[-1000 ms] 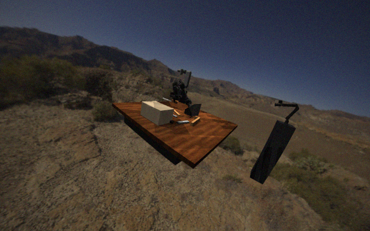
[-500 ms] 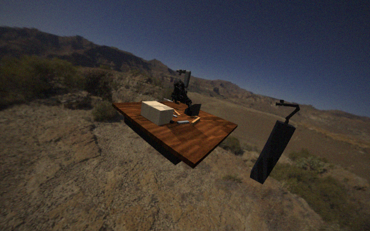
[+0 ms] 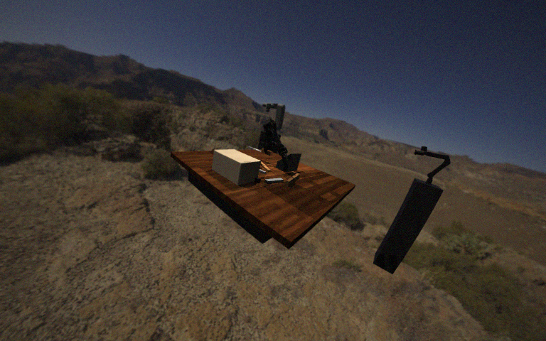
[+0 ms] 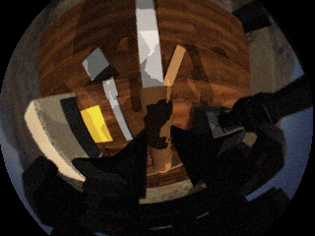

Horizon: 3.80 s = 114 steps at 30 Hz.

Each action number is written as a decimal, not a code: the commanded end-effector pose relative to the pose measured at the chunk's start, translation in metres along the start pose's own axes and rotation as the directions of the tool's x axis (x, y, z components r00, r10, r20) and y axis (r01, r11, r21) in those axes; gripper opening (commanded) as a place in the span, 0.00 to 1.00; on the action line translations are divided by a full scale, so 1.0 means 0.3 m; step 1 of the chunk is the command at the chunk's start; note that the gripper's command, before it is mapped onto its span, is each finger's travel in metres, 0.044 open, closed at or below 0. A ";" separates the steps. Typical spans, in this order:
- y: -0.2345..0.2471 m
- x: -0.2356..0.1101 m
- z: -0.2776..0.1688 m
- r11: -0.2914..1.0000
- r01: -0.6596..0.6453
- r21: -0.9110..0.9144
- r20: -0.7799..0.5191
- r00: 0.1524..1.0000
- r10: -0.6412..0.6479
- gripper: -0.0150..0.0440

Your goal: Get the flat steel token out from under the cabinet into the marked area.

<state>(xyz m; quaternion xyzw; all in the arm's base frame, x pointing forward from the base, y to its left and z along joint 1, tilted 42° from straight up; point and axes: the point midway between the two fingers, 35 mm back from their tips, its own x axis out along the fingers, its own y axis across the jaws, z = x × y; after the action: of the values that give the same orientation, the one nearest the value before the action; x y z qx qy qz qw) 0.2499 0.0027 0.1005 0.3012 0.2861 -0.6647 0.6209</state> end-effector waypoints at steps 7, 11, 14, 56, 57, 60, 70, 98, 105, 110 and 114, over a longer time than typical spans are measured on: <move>0.000 -0.001 -0.068 1.000 -0.004 -0.004 0.004 1.000 0.004 0.25; 0.000 -0.001 -0.092 1.000 -0.004 -0.004 0.004 1.000 0.004 0.25; 0.000 -0.001 -0.110 1.000 -0.004 -0.004 0.004 1.000 0.004 0.25; -0.018 0.005 -0.292 0.999 0.003 -0.042 0.003 1.000 -0.003 0.25; -0.018 0.005 -0.293 0.999 0.003 -0.050 0.003 1.000 -0.003 0.25; -0.018 0.004 -0.294 0.997 0.002 -0.074 0.002 1.000 -0.001 0.25; -0.018 0.002 -0.294 0.988 0.000 -0.153 0.002 1.000 0.001 0.25; -0.018 0.000 -0.295 0.930 -0.002 -0.367 0.001 1.000 0.003 0.25; -0.018 0.000 -0.295 0.908 -0.003 -0.418 0.001 1.000 0.003 0.25; -0.018 0.000 -0.295 0.891 -0.003 -0.454 0.001 1.000 0.004 0.25; -0.018 -0.001 -0.296 0.876 -0.003 -0.482 0.001 1.000 0.004 0.25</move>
<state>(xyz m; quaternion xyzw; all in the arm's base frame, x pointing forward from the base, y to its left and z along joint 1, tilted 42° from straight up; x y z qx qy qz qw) 0.2485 0.0692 0.0415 0.1495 0.4339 -0.5805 0.6726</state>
